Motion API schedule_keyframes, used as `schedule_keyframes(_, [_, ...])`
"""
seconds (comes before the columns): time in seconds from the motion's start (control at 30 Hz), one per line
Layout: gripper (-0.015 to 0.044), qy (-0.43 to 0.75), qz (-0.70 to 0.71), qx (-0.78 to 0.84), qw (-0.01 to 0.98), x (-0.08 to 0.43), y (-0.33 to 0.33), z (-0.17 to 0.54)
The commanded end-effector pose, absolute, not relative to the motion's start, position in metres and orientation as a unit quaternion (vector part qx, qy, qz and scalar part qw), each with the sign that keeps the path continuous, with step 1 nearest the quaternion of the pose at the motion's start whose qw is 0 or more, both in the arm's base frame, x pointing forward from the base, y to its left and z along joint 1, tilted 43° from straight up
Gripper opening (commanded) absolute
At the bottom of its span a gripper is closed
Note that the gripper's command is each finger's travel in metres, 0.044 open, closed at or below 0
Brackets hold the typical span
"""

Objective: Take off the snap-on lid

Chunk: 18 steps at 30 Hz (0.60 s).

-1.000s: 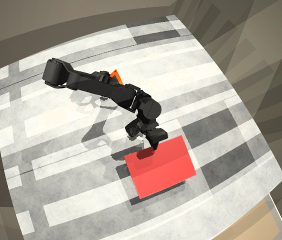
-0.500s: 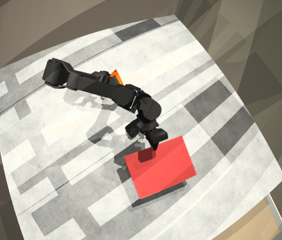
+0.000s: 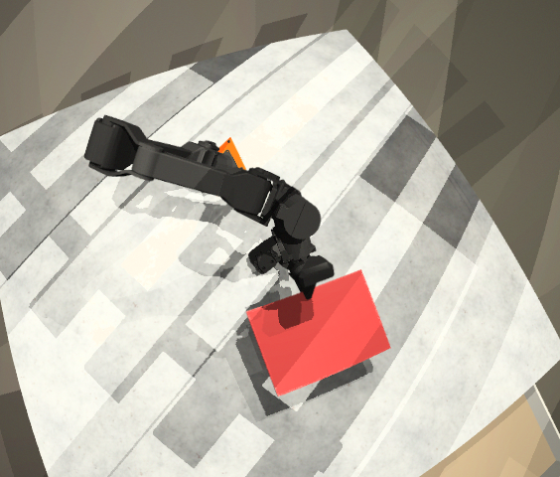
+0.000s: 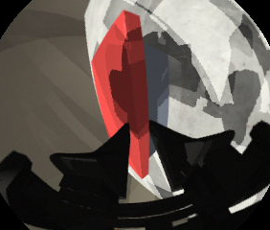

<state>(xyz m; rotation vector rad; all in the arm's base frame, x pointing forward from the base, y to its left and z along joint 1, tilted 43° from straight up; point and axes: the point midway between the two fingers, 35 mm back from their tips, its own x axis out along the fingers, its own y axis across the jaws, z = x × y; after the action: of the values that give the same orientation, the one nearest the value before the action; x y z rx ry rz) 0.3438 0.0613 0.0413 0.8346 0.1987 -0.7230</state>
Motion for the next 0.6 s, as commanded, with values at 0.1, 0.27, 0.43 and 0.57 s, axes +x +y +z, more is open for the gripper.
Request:
schedule_keyframes(0.1, [0.0, 0.096, -0.342, 0.395, 0.847, 0.3447, 0.0614, 0.0408])
schedule_keyframes(0.27, [0.0, 0.096, -0.342, 0.395, 0.847, 0.345, 0.0614, 0.0408])
schedule_keyframes(0.43, [0.0, 0.096, -0.342, 0.395, 0.847, 0.3455, 0.0614, 0.0409])
schedule_keyframes(0.57, [0.0, 0.096, -0.342, 0.395, 0.847, 0.3458, 0.0613, 0.0409])
